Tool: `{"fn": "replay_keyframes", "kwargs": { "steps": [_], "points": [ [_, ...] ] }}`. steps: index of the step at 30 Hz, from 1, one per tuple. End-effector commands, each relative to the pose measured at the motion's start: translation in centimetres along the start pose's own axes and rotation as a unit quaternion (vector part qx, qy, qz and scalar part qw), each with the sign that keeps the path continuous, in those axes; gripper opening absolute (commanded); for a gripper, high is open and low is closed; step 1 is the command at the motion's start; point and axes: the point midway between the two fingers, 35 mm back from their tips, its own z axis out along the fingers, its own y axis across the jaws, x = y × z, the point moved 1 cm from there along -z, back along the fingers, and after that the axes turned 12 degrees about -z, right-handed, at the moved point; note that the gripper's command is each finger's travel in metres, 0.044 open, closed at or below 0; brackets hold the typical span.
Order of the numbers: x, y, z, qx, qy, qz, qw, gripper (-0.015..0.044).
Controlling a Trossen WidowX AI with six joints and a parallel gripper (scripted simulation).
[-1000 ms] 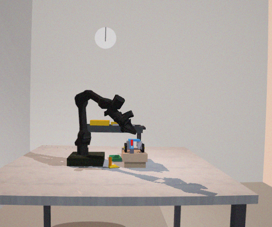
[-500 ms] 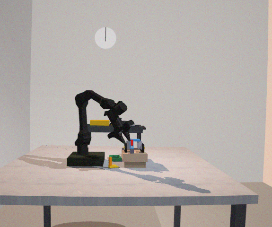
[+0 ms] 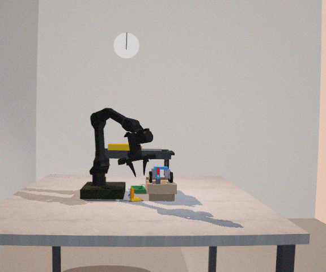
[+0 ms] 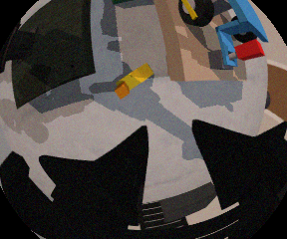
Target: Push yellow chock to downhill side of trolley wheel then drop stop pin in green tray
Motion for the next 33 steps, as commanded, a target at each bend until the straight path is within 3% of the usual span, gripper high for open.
{"fn": "replay_keyframes", "kwargs": {
  "steps": [1, 7, 33],
  "points": [
    [-1.2, 1.1, 0.0, -0.036, -0.026, -0.093, 0.995, 0.019],
    [-2.6, 2.5, -0.2, -0.072, -0.067, -0.21, 0.973, 0.019],
    [-3.1, 3.3, 4.6, -0.072, -0.067, -0.21, 0.973, 0.019]
  ]
}}
